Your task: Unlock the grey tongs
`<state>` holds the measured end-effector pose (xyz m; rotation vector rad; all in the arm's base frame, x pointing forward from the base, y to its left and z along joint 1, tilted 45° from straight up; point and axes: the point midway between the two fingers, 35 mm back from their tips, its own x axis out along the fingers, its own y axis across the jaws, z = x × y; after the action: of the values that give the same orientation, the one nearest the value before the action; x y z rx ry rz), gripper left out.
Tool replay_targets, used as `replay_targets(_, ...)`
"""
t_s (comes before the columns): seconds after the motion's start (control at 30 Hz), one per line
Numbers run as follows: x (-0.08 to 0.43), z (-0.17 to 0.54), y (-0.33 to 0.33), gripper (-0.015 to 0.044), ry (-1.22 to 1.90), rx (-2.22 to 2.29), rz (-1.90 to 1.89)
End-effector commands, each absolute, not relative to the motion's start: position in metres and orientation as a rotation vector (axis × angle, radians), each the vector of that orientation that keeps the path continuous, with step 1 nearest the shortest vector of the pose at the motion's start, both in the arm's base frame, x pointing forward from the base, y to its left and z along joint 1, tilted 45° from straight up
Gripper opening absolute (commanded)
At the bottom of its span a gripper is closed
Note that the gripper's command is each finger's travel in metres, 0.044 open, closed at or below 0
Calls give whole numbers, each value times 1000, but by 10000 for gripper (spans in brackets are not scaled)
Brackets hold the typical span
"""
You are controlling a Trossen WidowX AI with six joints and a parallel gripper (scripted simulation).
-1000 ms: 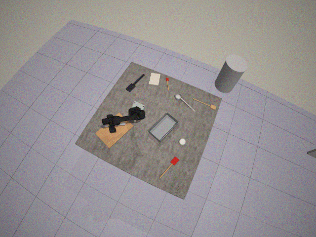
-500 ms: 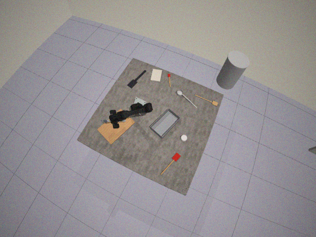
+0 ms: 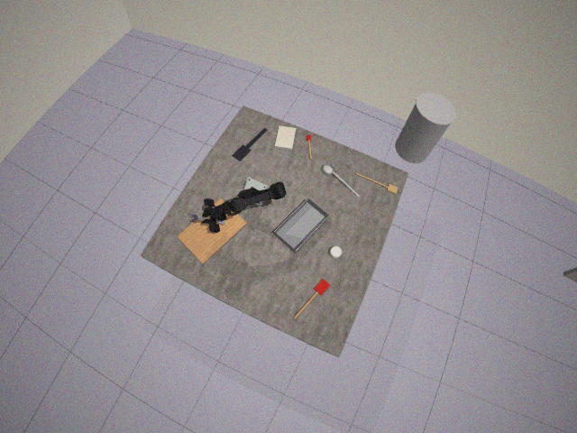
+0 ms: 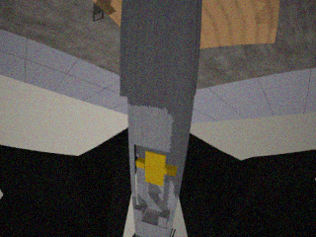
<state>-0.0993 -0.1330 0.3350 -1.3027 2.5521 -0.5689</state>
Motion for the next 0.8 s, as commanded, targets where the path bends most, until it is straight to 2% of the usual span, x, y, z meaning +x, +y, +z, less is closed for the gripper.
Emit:
replay_targets(0.0, -97, 339, -125, -150, 2606, -1317, -679)
replay_targets(0.27, -93, 347, -111, -150, 2671, -1352, -891)
replay_targets(0.77, -93, 347, -111, -150, 2672, -1353, -897)
